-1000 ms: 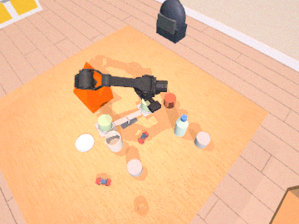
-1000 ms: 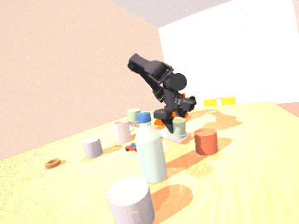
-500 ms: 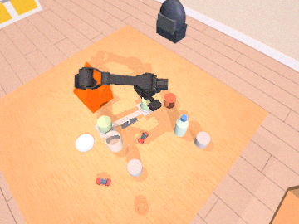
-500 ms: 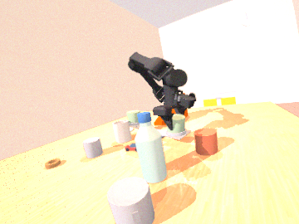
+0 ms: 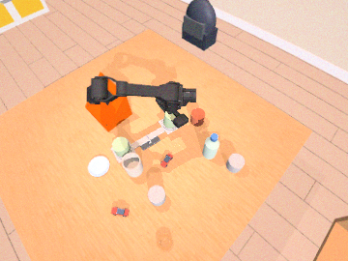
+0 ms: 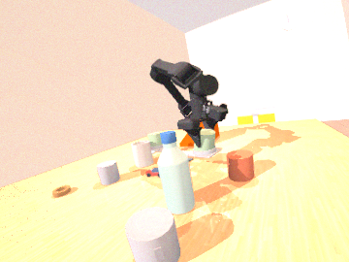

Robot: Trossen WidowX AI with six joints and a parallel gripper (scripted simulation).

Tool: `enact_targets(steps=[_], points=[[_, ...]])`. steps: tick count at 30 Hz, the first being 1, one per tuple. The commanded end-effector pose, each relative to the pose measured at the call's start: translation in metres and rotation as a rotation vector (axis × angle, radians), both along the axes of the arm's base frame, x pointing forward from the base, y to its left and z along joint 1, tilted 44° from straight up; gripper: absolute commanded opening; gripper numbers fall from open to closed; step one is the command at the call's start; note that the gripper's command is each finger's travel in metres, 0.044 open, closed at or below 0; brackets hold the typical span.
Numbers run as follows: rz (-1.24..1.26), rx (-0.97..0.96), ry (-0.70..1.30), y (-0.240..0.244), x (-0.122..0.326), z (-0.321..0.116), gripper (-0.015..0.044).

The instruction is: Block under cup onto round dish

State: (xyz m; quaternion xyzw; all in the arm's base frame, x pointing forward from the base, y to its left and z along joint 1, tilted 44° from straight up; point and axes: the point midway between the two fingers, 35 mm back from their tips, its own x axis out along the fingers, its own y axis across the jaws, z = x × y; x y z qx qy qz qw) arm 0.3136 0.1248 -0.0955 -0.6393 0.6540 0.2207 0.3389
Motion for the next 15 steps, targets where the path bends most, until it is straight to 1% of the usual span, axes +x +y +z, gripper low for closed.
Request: enact_targets(steps=[1, 15], points=[[0.0, 0.015, -0.013, 0.009, 0.003, 0.005, 0.0], [0.0, 0.016, -0.012, 0.022, 0.003, 0.017, 0.0]])
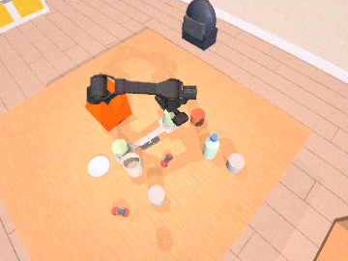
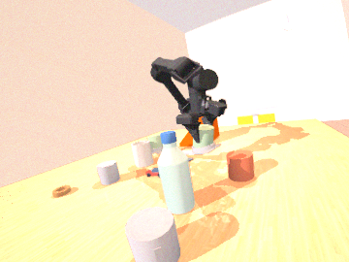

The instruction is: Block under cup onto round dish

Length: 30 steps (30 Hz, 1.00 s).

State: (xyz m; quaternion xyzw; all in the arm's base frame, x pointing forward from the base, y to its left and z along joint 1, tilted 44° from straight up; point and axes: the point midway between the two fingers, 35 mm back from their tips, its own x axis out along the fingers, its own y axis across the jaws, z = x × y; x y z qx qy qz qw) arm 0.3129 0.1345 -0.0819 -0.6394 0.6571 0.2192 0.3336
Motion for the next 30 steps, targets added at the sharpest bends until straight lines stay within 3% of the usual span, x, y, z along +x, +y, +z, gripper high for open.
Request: enact_targets(steps=[1, 30], points=[[0.003, 0.026, -0.019, 0.013, 0.003, 0.005, 0.0], [0.003, 0.027, -0.018, 0.038, 0.0, 0.032, 0.0]])
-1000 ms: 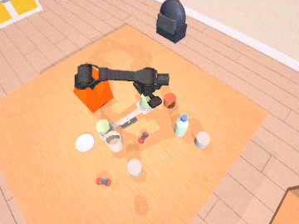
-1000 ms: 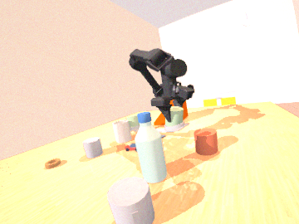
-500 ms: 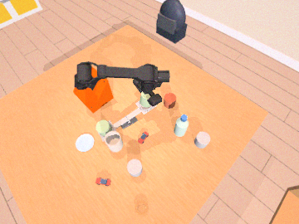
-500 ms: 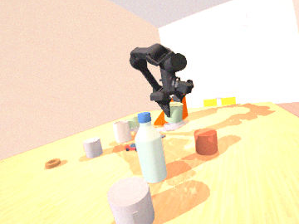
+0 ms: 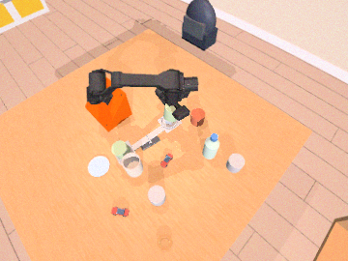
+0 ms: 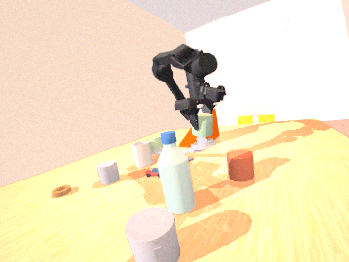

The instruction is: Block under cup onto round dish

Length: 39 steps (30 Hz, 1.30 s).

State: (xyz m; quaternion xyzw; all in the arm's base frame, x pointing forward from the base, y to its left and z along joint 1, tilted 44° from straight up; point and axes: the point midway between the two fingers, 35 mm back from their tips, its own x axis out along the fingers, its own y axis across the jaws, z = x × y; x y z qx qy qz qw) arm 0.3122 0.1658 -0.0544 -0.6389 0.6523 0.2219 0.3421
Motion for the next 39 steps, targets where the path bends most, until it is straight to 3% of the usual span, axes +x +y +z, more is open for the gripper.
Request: enact_targets(steps=[1, 39], points=[[-0.001, 0.01, -0.008, 0.008, 0.0, 0.006, 0.0], [0.0, -0.001, 0.0, 0.023, -0.006, 0.028, 0.0]])
